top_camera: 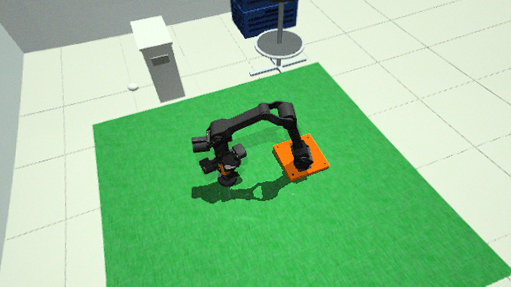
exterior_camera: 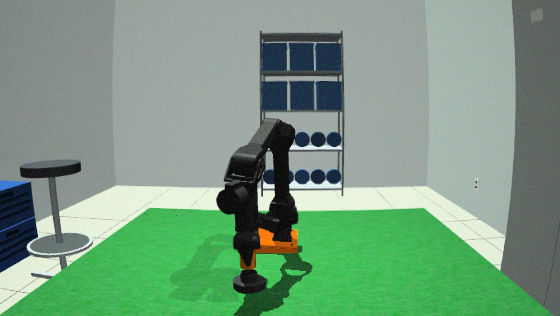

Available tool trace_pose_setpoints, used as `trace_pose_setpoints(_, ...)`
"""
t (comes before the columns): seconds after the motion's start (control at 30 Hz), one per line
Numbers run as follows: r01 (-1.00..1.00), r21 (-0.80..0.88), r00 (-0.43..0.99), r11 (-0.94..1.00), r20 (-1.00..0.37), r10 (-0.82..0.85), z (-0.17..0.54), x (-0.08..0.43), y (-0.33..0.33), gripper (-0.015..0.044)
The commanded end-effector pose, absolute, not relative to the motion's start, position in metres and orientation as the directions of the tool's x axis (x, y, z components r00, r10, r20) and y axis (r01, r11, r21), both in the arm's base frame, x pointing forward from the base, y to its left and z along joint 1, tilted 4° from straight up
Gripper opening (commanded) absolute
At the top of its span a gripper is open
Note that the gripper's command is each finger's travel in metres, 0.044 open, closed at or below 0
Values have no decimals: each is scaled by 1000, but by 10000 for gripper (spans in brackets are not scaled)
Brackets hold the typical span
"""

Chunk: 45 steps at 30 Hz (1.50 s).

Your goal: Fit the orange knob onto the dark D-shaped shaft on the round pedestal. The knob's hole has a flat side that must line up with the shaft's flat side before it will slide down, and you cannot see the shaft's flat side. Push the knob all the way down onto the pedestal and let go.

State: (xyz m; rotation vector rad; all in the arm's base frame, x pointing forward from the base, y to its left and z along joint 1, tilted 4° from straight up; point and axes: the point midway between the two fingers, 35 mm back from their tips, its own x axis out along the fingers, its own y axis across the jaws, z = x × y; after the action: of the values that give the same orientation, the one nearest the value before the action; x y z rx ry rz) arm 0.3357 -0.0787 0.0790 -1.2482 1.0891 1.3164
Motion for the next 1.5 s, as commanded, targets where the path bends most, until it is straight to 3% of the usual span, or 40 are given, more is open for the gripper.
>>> trace_pose_setpoints(0.0, -993, -21, 13, -118, -998, 69, 78, 337, -79, 0)
trace_pose_setpoints(0.73, -993, -20, 12, -118, -998, 69, 82, 328, -78, 0)
trace_pose_setpoints(1.0, -946, -34, 12, -321, -998, 69, 80, 329, -78, 0)
trace_pose_setpoints(1.47, -946, -34, 13, -321, -998, 69, 81, 333, -79, 0)
